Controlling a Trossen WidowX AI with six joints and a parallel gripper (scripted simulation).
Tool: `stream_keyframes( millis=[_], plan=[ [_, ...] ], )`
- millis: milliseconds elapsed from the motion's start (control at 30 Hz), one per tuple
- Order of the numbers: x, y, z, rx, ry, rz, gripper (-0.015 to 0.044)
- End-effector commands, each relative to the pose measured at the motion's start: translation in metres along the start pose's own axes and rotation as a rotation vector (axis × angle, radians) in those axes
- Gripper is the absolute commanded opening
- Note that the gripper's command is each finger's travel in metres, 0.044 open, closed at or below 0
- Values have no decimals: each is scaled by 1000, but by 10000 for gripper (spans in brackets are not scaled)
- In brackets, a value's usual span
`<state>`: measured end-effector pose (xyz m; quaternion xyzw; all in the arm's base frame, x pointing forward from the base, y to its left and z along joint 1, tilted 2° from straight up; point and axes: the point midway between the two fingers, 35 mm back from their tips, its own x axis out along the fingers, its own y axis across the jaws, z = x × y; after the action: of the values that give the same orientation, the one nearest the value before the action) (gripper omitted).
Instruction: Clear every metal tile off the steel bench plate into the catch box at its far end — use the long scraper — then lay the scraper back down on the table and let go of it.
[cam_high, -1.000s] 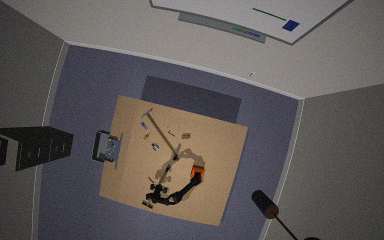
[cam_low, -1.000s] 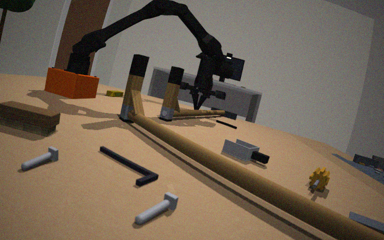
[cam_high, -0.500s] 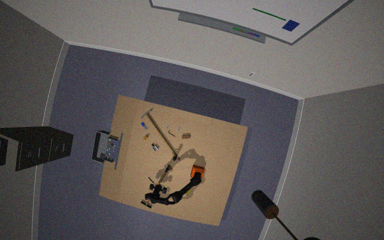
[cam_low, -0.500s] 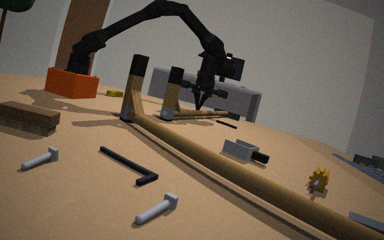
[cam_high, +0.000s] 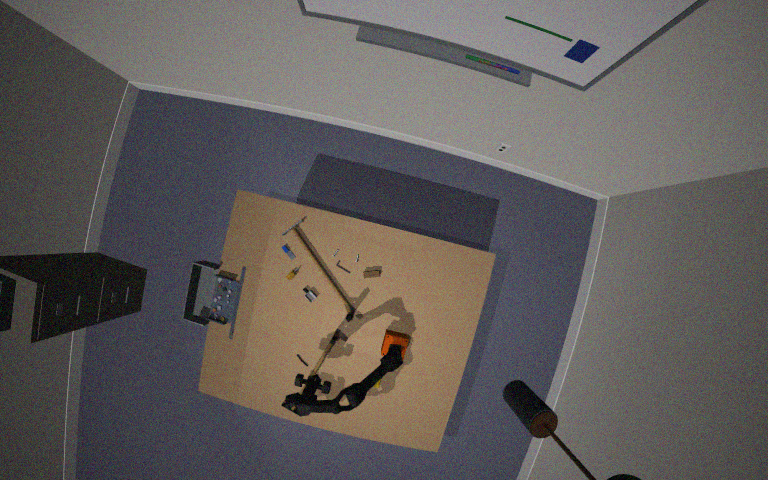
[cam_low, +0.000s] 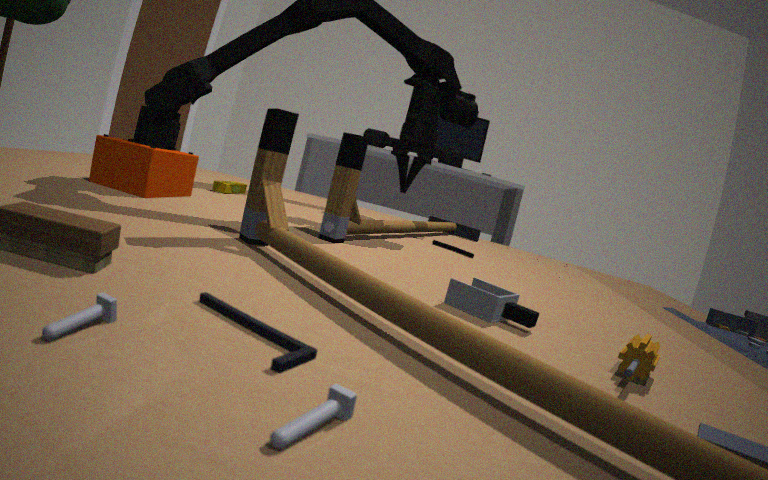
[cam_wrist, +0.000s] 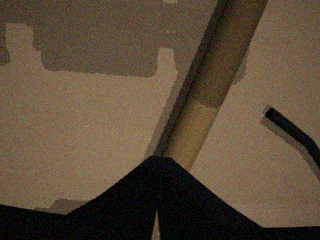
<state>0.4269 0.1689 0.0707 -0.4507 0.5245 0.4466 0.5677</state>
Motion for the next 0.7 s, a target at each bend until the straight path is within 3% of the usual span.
stream_keyframes(
  millis=[0, 300, 667],
  plan=[
    [-21, 1, -1, -1, -4, -6, 0],
    [-37, 5, -1, 11, -4, -6, 0],
    [-85, 40, 10, 194, -5, -2, 0]
  ],
)
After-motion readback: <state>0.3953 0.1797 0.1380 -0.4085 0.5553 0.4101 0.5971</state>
